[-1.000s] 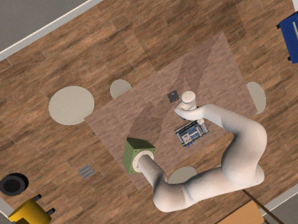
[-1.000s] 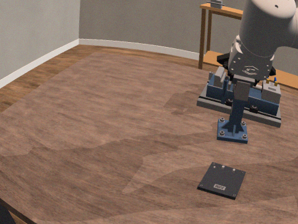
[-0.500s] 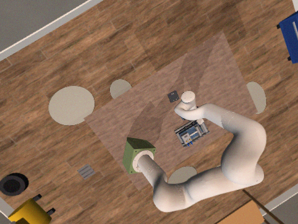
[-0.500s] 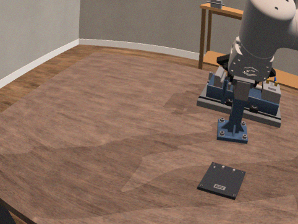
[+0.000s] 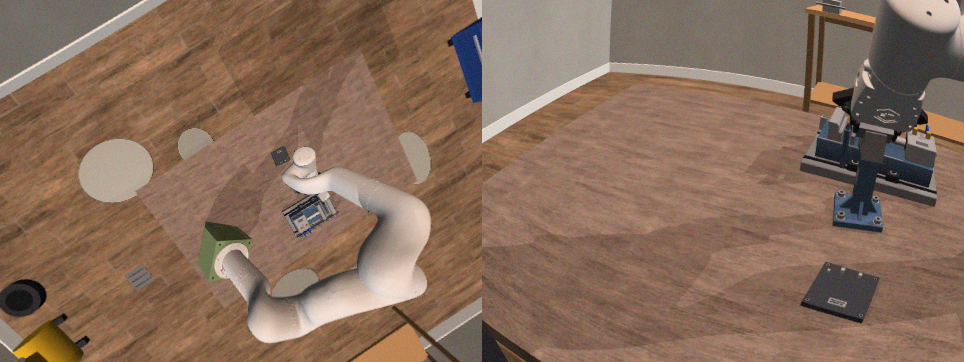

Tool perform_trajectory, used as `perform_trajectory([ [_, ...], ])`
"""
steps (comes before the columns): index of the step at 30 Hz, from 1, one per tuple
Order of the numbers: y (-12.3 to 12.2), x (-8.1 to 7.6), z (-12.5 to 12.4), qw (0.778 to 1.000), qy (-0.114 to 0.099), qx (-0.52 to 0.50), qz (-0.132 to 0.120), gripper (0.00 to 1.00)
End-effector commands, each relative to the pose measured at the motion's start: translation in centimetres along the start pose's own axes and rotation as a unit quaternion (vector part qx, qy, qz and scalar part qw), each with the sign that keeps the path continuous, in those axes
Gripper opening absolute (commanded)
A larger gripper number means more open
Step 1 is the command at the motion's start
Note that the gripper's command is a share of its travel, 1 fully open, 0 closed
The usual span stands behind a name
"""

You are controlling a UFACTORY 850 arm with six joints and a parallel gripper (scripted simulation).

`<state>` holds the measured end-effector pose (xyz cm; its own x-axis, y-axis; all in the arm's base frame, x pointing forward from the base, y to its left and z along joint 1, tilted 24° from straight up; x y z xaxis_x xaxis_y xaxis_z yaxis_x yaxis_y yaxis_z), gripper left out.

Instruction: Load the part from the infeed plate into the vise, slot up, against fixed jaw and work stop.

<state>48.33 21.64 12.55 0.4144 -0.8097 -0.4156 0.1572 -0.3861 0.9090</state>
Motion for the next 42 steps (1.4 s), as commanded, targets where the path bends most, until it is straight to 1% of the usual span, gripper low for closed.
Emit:
perform_trajectory([
  [1, 0.04, -0.06, -0.05, 1.0, 0.0, 0.001, 0.0, 0.0],
  [3, 0.04, -0.06, -0.05, 1.0, 0.0, 0.001, 0.0, 0.0],
  [4, 0.04, -0.06, -0.05, 1.0, 0.0, 0.001, 0.0, 0.89],
  [42, 0.04, -0.06, -0.05, 1.0, 0.0, 0.001, 0.0, 0.89],
])
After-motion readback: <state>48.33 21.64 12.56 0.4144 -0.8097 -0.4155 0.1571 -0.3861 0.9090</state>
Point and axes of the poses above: the point where the finger pads meet when closed, its own x axis out along the fingers, its own z axis across the jaws, y = z × x, the point moved 4 cm from there along -x, back along the fingers, and after that the axes turned 14 degrees about -x, right-handed, at the moved point
